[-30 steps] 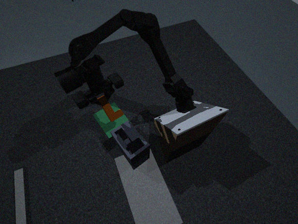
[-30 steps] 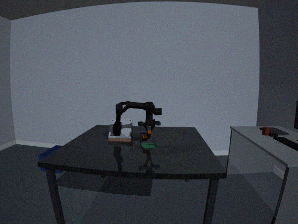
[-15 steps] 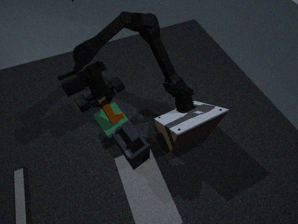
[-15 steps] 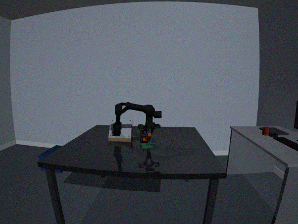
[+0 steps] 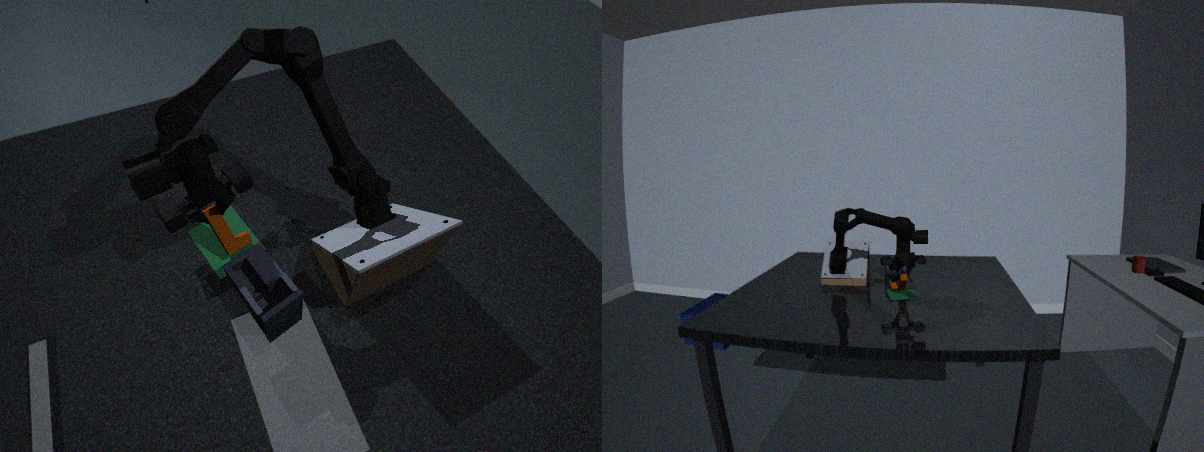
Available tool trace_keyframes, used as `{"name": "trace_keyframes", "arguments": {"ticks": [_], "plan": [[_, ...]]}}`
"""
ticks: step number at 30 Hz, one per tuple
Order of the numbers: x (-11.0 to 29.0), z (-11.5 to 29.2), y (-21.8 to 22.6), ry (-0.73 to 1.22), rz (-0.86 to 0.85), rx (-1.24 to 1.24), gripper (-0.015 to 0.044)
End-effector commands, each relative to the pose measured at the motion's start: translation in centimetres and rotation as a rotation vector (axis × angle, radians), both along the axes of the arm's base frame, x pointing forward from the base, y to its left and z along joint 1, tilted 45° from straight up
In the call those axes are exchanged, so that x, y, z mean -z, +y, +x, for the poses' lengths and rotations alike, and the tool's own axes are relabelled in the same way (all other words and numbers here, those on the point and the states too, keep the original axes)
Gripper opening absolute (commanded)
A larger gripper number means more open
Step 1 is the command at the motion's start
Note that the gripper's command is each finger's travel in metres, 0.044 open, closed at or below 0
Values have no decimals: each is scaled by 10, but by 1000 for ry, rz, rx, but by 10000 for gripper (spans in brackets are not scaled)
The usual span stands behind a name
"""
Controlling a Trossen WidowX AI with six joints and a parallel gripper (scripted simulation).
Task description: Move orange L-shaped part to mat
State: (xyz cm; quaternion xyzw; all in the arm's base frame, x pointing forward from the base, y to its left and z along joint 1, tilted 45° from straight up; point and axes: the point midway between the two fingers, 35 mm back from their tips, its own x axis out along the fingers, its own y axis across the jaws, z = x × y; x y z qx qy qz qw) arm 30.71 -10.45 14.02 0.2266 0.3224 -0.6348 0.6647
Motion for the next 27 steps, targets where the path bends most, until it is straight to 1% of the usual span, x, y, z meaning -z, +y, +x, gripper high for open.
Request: {"name": "trace_keyframes", "arguments": {"ticks": [1,9,19,24,27], "plan": [[2,-1,-1,5,-6,-4,0],[2,-1,-1,2,0,-1,0],[0,0,1,2,0,-2,263],[-29,3,31,0,2,-17,394],[-56,1,57,-2,-1,-29,400]]}}
